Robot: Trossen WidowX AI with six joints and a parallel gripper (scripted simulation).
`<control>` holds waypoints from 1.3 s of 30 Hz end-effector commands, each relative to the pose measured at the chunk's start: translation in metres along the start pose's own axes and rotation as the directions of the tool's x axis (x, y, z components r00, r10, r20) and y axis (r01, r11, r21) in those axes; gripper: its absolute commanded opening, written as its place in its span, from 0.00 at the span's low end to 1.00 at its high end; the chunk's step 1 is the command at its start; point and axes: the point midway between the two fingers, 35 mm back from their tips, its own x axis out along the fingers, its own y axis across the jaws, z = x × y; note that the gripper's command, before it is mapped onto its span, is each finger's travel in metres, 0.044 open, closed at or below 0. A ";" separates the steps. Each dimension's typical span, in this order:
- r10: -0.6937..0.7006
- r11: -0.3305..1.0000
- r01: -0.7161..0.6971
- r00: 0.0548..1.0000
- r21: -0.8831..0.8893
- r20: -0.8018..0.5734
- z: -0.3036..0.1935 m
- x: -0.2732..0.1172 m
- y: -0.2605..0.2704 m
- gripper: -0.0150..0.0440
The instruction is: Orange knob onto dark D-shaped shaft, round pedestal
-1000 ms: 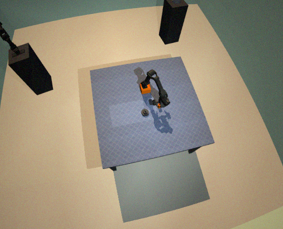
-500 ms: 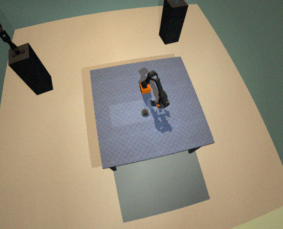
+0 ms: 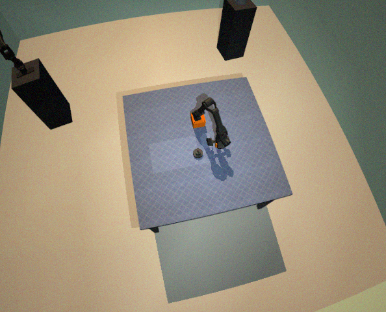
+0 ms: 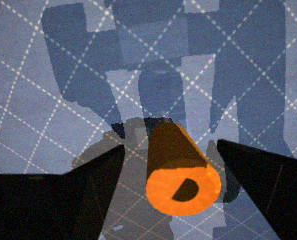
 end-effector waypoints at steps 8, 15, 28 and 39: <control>0.005 1.000 -0.005 1.000 -0.004 0.001 0.000 0.003 0.000 0.60; 0.005 1.000 -0.005 1.000 -0.004 0.001 0.000 0.003 0.000 0.49; 0.005 1.000 -0.005 1.000 -0.004 0.002 0.009 -0.066 0.005 0.25; 0.005 1.000 -0.005 1.000 -0.004 0.002 0.001 -0.138 0.000 0.25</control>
